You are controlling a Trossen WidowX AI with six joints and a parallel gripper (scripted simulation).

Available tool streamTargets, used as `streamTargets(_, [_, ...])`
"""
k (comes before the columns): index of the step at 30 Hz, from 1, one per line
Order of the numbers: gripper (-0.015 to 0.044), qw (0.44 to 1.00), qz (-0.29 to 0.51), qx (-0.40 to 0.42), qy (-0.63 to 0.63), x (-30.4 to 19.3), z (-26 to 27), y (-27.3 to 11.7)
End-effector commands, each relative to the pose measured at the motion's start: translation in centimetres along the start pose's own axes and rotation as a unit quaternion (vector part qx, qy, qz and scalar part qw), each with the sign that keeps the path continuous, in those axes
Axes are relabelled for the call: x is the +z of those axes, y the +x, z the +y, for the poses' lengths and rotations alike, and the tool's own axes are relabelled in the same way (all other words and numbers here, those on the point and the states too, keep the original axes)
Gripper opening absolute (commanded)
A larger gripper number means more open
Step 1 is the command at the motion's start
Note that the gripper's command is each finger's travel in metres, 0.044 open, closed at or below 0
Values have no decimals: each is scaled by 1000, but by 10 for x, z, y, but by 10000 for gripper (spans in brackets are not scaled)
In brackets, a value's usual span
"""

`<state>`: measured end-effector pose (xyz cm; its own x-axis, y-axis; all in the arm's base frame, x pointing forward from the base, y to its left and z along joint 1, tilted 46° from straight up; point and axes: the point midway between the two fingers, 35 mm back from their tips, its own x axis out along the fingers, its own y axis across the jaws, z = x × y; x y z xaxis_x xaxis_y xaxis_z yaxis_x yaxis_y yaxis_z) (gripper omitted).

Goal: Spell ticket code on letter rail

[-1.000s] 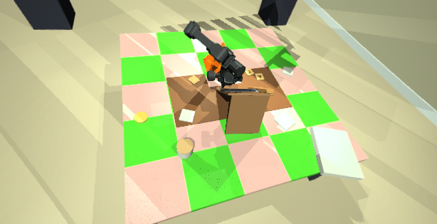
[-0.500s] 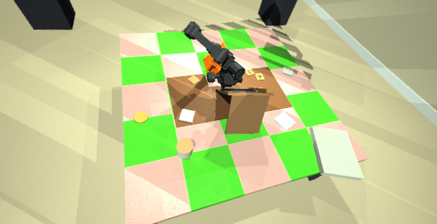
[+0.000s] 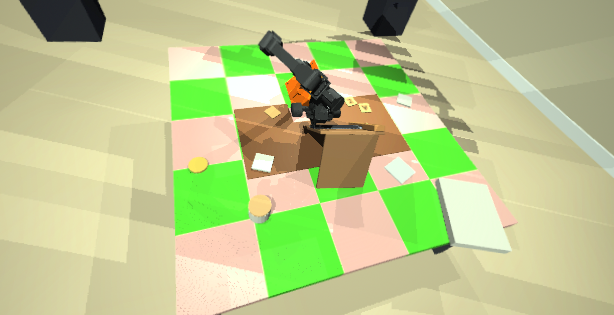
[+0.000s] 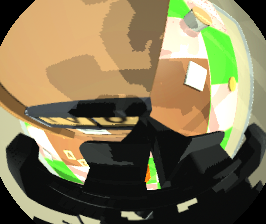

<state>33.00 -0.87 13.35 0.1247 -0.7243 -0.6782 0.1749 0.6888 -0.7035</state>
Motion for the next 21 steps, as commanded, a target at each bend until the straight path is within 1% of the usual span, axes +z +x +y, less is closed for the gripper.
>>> streamTargets(1, [0,1000,0,-2,-2,0,2,-1])
streamTargets(21, [0,1000,0,-1,-2,0,8,0])
